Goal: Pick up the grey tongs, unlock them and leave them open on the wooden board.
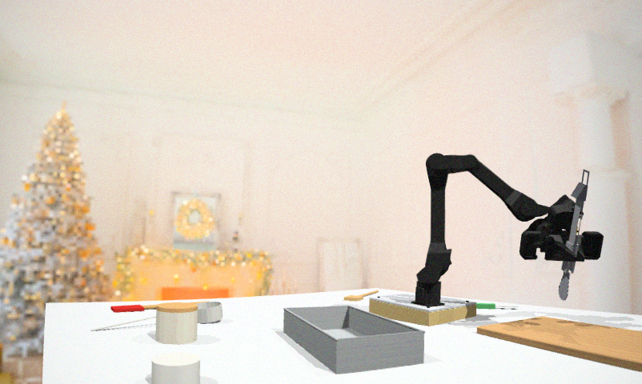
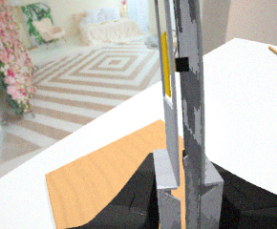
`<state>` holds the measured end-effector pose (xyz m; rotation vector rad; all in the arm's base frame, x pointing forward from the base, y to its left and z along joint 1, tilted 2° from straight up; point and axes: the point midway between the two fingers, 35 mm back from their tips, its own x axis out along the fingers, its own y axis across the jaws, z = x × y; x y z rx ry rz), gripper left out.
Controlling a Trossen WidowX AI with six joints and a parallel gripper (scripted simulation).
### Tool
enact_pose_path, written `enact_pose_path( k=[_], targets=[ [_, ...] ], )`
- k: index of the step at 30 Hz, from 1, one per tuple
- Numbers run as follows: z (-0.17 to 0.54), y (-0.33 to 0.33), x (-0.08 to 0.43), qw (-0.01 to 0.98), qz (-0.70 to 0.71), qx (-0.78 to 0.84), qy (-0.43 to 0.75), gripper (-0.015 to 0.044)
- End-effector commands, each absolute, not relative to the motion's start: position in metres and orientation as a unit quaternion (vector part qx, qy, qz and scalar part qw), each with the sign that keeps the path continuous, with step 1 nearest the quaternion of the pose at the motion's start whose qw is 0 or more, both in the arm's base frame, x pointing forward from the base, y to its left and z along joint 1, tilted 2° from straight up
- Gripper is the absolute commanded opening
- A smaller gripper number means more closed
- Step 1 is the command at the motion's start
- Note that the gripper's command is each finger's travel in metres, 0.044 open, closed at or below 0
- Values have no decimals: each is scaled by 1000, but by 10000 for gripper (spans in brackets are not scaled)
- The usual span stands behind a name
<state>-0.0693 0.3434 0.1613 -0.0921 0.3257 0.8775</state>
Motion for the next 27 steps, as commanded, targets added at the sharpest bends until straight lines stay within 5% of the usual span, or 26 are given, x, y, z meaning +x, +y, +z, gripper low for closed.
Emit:
enact_pose_path(
  k=[1,27],
  targets=[
    [161,348,-69,889,423,-50,167,-150],
    [128,383,-58,801,407,-211,384,-150]
  ],
)
